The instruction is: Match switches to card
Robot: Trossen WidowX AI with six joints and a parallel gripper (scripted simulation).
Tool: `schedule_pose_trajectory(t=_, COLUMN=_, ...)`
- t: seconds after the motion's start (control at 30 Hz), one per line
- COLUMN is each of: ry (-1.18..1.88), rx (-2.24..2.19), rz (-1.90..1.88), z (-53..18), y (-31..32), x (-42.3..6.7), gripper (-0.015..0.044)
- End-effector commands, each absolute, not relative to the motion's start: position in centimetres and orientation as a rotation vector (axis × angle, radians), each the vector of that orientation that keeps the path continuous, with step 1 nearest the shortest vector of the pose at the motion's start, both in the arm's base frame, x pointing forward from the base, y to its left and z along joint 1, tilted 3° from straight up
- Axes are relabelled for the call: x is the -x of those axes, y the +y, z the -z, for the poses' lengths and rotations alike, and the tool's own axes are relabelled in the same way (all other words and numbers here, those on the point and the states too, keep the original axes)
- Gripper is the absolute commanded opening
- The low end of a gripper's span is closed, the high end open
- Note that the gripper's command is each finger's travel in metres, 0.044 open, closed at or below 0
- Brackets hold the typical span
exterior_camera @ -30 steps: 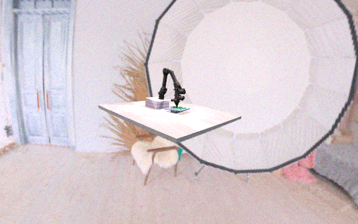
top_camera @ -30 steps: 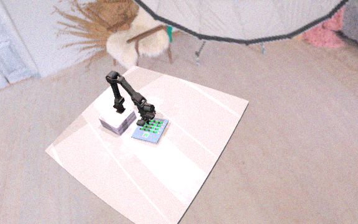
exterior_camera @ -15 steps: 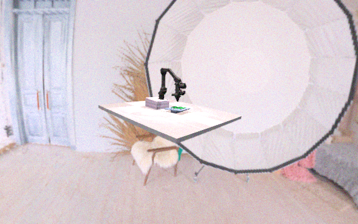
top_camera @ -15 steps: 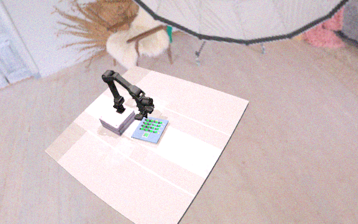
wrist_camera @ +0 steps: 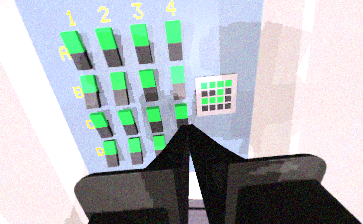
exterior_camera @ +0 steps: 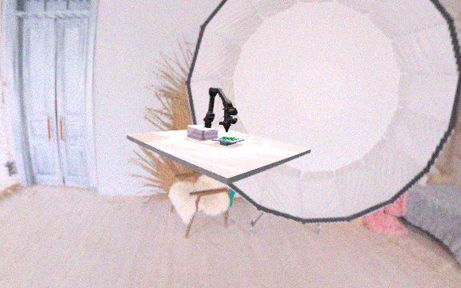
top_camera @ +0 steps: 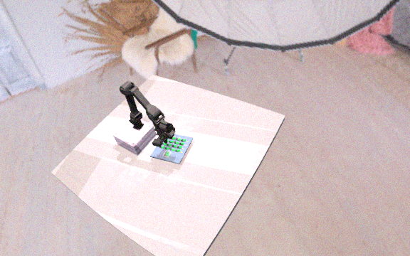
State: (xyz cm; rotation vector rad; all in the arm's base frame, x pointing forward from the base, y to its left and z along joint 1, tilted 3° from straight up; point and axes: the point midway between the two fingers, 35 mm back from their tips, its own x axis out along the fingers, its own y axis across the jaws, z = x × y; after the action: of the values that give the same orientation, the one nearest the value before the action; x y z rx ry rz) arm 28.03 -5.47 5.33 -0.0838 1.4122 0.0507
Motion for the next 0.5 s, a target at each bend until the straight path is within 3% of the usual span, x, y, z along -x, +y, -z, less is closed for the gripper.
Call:
schedule_pose_trajectory(t=0.0, ry=1.453, rx=0.086, rz=-0.064, z=-2.8, y=-5.3, x=-27.9, gripper=0.0)
schedule_pose_trajectory(t=0.47, ry=1.453, rx=0.085, rz=-0.064, z=-1.5, y=-5.4, x=-28.1, gripper=0.0)
